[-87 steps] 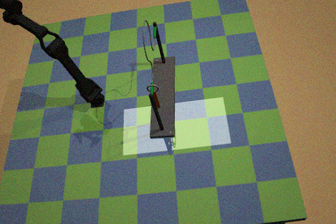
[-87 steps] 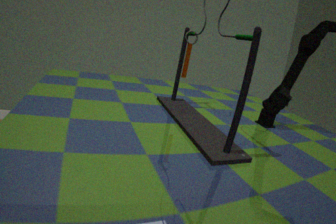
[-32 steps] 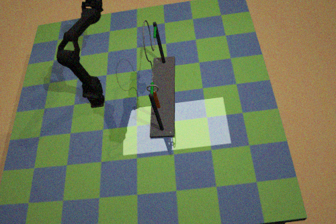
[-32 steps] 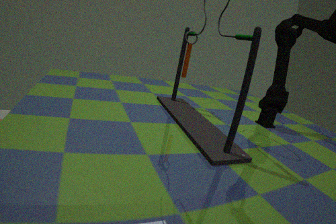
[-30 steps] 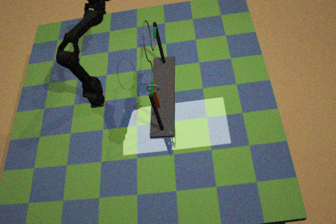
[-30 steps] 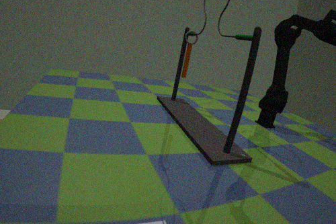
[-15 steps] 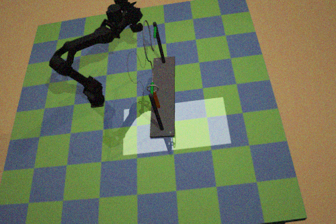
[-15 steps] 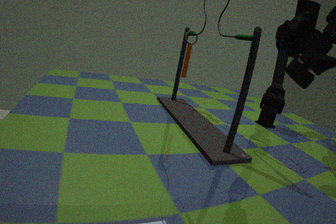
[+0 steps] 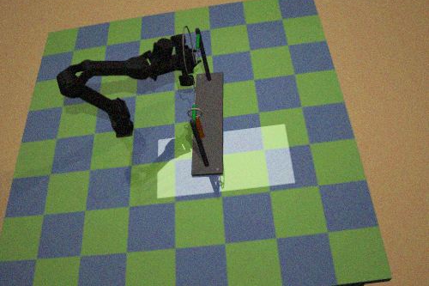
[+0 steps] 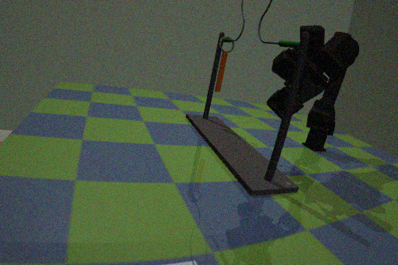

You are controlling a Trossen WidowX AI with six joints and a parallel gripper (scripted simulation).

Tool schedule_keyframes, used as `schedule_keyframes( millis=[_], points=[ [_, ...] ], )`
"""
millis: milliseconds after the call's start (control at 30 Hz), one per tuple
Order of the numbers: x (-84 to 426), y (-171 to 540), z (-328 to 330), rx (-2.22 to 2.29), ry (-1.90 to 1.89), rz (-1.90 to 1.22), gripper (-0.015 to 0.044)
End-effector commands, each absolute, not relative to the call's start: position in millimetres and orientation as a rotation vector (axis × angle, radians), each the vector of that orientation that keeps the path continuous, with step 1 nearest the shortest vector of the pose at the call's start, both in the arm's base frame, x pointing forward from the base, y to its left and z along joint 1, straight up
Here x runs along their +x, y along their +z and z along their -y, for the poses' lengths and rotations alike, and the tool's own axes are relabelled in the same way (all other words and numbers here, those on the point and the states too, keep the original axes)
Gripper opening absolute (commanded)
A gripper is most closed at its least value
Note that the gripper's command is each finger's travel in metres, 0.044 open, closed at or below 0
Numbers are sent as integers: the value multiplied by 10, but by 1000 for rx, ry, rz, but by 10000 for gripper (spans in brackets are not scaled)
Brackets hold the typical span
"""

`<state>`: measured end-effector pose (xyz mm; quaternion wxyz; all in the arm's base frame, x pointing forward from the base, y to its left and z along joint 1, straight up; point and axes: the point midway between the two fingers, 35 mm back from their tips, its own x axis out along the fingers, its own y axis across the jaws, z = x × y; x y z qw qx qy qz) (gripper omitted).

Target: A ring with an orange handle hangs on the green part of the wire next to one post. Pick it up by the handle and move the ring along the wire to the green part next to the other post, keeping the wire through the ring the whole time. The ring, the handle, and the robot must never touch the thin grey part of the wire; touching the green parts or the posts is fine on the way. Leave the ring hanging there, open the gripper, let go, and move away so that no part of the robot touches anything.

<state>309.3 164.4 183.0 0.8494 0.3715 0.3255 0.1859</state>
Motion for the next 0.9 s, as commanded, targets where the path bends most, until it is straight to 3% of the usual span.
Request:
schedule_keyframes(
  millis=[0,433,867],
  points=[
    [3175,1620,-1304,738,328,-668,160],
    [3356,1312,-424,622,280,-529,160],
    [3139,1054,479,456,210,-368,160]
  ],
)
